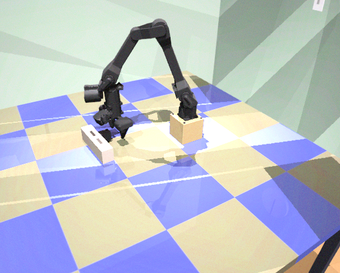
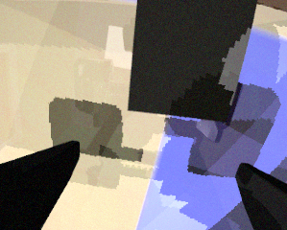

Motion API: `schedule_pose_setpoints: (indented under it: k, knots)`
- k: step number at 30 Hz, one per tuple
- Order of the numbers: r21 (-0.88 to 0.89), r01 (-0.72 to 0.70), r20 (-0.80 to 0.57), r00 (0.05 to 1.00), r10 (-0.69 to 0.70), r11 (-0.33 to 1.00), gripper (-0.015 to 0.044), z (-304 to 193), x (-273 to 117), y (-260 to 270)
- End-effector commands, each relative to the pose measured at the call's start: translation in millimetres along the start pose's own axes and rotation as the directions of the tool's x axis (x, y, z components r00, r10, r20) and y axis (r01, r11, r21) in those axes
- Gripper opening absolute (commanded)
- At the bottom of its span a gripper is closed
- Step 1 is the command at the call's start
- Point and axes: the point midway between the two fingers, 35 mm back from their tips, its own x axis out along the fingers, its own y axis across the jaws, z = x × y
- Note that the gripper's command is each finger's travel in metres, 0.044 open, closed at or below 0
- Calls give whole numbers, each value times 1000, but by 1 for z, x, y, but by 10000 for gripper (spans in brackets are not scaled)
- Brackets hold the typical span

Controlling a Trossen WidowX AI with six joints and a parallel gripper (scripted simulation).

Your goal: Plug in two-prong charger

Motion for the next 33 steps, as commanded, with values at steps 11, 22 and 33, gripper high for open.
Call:
schedule_pose_setpoints:
  k: [11, 22, 33]
  knots:
    - [10, -23, 440, 898, 16, 1000, 440, 9, -57, -1]
    - [-5, -7, 565, 825, 9, 1000, 440, 10, -77, 0]
    - [-5, -7, 565, 825, 9, 1000, 440, 10, -77, 0]
